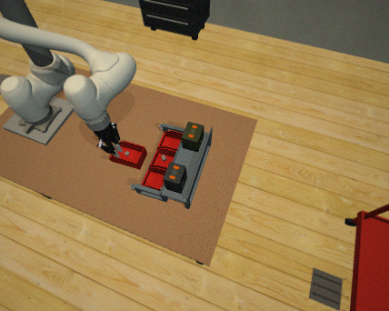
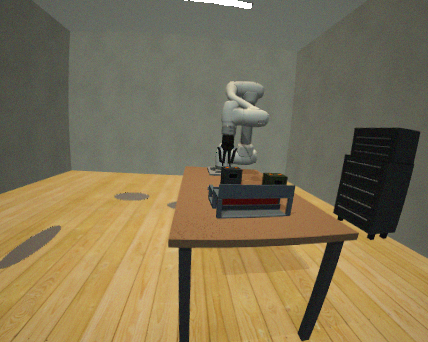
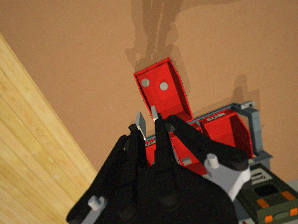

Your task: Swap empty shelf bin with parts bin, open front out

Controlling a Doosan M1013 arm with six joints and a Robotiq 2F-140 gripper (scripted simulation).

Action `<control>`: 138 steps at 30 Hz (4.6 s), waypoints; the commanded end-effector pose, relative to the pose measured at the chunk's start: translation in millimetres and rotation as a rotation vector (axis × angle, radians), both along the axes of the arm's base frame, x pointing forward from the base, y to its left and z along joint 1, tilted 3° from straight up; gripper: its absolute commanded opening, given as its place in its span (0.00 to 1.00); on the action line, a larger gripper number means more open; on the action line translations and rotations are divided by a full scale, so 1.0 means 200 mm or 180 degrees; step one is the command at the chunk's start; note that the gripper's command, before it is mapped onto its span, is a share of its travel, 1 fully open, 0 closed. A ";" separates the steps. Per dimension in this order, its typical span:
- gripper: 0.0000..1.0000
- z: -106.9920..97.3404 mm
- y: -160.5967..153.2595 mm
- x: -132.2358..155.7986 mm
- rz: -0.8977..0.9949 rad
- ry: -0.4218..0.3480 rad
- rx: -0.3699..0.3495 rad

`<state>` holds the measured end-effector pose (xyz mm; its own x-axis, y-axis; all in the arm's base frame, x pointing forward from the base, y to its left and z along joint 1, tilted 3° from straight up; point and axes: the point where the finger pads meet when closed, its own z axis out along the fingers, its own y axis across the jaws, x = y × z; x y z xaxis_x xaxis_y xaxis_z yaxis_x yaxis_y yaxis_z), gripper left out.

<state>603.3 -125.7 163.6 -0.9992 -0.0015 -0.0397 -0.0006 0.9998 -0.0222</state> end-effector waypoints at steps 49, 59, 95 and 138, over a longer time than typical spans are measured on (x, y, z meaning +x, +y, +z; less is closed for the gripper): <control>0.10 0.08 0.00 0.00 -0.0009 -0.0009 0.0014; 0.10 0.07 0.14 0.15 -0.0983 -0.0027 0.0055; 0.62 -0.04 0.90 0.68 -0.4995 -0.0106 0.0217; 0.62 -0.06 0.90 0.68 -0.4995 -0.0106 0.0216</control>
<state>739.3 52.5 154.1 0.0026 0.9999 -0.0128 0.9991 -0.0021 0.0420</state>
